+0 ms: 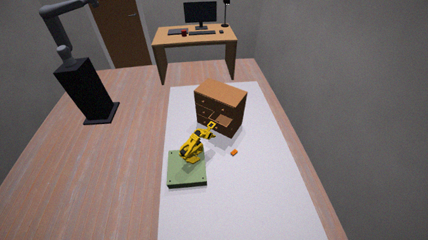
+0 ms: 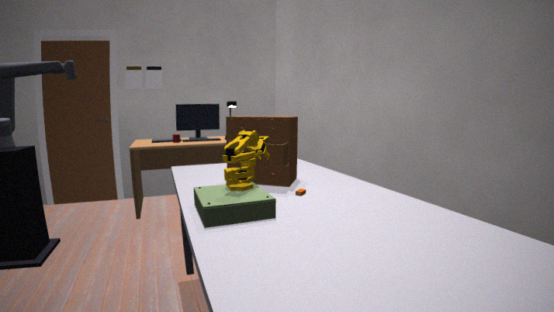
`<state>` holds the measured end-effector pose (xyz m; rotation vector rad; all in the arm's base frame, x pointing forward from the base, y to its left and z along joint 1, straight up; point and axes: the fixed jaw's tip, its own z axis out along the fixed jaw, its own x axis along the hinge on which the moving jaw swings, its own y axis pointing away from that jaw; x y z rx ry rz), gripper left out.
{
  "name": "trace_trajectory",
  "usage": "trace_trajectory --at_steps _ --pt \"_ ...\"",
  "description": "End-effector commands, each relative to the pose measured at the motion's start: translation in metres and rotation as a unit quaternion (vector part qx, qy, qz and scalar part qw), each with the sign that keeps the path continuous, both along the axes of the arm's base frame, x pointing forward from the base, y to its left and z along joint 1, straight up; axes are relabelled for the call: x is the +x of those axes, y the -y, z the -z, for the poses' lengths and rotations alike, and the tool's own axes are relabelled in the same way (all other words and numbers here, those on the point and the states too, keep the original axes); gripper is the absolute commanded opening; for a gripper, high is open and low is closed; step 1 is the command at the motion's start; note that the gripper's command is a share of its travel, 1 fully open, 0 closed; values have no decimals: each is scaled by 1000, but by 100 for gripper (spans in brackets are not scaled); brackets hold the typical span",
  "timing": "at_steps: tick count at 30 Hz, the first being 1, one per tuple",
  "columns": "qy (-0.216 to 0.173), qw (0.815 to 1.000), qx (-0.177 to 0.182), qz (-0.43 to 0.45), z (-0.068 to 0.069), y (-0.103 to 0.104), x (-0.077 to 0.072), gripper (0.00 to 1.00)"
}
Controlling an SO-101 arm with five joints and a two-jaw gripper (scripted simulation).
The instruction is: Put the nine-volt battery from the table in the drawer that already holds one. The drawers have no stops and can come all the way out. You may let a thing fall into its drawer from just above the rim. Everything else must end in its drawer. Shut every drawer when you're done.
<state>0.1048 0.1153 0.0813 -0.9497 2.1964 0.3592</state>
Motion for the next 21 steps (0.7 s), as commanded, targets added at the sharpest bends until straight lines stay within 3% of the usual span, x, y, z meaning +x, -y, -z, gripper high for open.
trace_trajectory --at_steps 1,7,21 --pt "-32 999 -36 1 6 2 0 21" --pt "-87 992 -90 0 19 5 -3 21" --pt "-89 992 -92 0 20 5 -3 21"
